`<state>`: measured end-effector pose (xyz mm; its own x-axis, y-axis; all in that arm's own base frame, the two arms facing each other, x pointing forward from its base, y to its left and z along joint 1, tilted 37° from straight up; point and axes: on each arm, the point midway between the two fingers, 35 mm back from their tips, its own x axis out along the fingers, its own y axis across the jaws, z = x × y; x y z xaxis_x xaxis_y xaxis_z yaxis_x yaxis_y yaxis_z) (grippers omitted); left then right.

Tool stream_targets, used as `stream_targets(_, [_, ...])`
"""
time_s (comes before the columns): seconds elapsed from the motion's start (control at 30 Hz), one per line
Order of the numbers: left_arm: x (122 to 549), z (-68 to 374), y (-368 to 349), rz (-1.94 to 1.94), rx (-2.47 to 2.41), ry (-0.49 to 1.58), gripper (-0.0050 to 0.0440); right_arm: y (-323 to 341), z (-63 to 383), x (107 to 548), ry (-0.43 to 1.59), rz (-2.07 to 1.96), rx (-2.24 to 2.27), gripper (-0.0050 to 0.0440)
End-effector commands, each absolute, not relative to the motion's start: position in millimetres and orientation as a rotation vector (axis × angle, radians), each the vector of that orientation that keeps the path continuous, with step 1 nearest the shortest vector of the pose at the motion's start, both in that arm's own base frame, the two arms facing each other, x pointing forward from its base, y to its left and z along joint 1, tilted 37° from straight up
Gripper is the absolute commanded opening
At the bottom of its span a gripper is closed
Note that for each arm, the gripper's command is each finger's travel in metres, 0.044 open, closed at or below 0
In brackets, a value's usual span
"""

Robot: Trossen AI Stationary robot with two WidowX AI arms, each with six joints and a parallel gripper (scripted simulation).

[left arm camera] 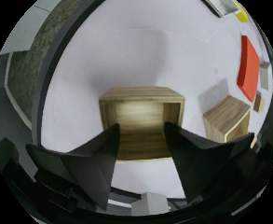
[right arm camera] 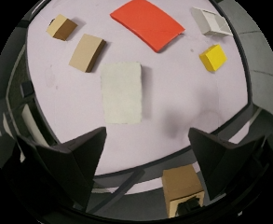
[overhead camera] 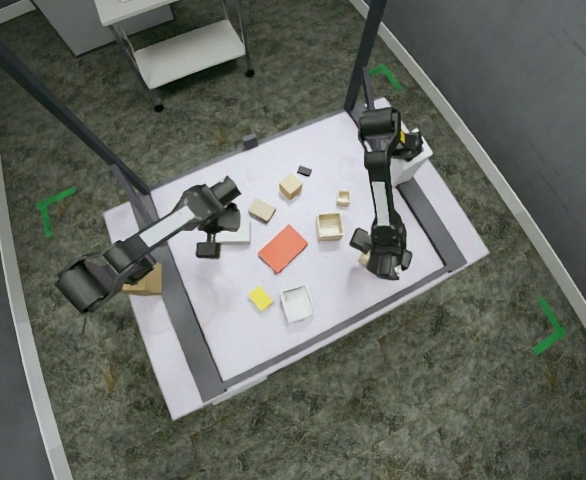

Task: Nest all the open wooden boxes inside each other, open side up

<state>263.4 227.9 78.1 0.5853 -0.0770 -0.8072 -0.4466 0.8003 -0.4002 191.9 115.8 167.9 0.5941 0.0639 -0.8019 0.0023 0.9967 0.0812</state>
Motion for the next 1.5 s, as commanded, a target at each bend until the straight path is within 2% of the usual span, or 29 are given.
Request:
stream_targets(0.0, [247,117,235,0.245,-0.592,0.894,0.0279,116,173,192,0.922,0.042,0.087,0.0400])
stream_targets(0.3, [251,119,224,0.251,-0.596,0.903,0.0279,116,173,192,0.922,0.042,0.087,0.0400])
stream_targets(0.87, [272,167,150,0.250,-0.593,0.915,0.0279,116,173,192,0.922,0.042,0.087,0.0400])
stream_targets(1.47, [265,203,79,0.240,-0.610,0.896,0.0279,116,173,192,0.922,0.042,0.087,0.0400])
